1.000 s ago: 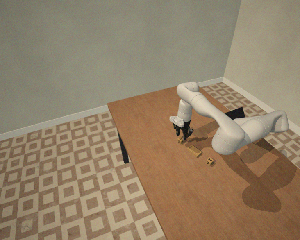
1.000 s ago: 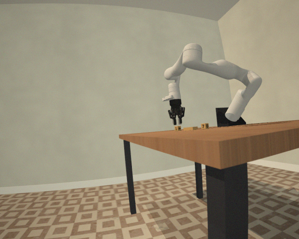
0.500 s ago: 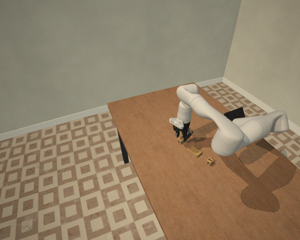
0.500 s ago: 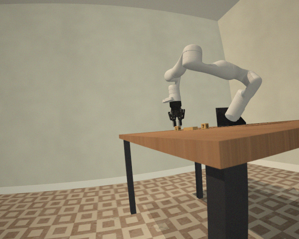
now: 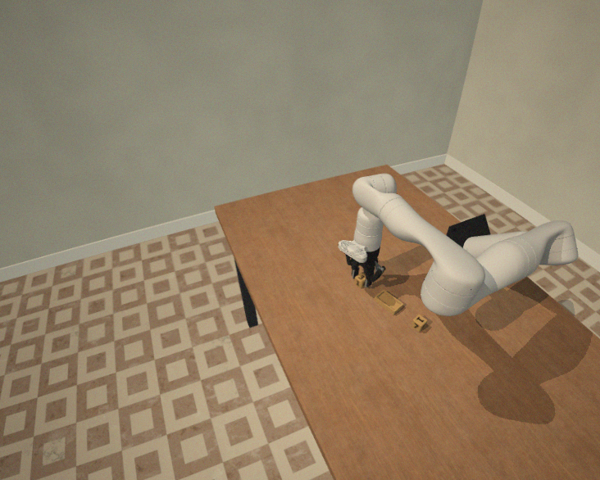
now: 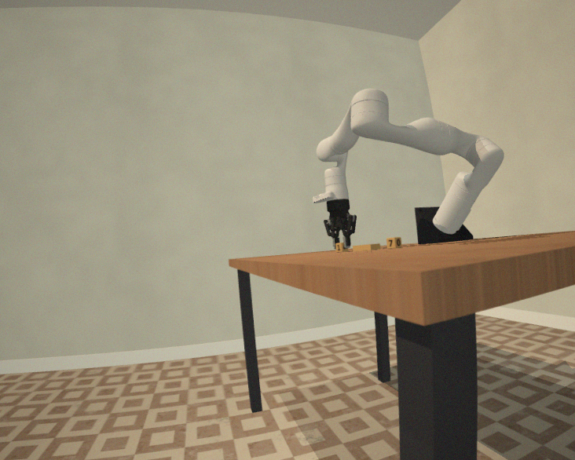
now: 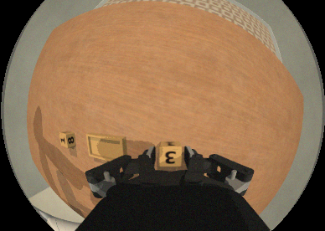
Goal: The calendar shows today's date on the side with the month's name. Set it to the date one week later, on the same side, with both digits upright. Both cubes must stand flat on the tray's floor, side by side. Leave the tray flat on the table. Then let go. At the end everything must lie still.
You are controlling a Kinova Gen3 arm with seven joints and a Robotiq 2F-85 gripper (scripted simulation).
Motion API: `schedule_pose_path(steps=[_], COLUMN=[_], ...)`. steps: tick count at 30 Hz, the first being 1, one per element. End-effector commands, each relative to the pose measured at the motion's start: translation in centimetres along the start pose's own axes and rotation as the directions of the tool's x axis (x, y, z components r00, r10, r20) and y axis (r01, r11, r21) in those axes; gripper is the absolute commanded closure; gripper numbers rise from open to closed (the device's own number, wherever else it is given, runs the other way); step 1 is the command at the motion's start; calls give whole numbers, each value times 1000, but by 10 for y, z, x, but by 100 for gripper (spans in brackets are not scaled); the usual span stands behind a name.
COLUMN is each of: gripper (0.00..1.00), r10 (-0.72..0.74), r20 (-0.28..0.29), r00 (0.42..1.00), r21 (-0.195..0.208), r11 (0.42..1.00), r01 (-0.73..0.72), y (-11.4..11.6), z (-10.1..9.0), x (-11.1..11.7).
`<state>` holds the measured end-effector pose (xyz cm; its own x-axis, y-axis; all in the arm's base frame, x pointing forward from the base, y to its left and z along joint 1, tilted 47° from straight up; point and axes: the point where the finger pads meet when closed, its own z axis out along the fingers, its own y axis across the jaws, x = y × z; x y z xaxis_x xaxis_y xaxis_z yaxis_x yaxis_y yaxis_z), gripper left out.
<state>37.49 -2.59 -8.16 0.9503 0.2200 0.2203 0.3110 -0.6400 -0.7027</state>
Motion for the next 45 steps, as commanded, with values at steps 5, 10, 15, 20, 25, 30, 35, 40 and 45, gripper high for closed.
schedule_pose_path(steps=[5,10,15,20,25,30,35,40,45], gripper=[54,54,54,54,54,54,54,74,74], r10=[0,0,0,0,0,0,0,0,0], r20=[0,0,0,0,0,0,0,0,0], r00=[1000,1000,1000,1000,1000,1000,1000,1000,1000], r21=[-1,-1,-1,-1,-1,-1,-1,-1,-1], r11=[1000,1000,1000,1000,1000,1000,1000,1000,1000], r01=[0,0,0,0,0,0,0,0,0], y=[0,0,0,0,0,0,0,0,0], z=[0,0,0,0,0,0,0,0,0], x=[0,0,0,0,0,0,0,0,0])
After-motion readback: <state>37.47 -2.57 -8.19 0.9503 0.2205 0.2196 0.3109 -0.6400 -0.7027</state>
